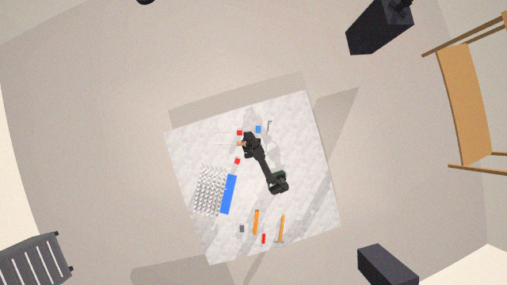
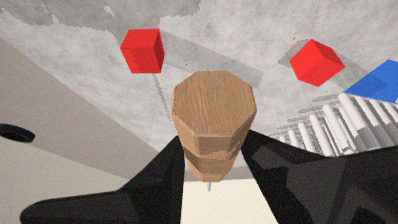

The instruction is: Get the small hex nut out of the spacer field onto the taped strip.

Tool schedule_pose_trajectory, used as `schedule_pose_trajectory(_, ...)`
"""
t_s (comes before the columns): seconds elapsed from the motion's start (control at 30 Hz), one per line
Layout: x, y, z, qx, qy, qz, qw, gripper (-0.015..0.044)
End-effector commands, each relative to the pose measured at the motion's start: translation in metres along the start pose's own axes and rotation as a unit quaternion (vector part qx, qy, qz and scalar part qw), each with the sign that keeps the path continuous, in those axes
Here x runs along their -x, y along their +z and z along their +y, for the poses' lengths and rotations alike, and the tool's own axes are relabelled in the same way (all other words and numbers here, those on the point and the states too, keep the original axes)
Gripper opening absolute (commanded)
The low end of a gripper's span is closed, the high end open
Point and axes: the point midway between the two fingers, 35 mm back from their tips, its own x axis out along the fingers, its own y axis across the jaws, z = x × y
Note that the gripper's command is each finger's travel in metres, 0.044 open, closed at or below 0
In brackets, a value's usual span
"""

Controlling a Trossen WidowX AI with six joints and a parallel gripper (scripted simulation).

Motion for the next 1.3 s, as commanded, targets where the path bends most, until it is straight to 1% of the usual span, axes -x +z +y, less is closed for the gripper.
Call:
schedule_pose_trajectory(0.0, -0.004, 0.003, -0.001, -0.004, -0.002, 0.002, 1.0, 0.0)
schedule_pose_trajectory(1.27, -0.04, 0.023, -0.004, -0.004, -0.002, 0.002, 1.0, 0.0)
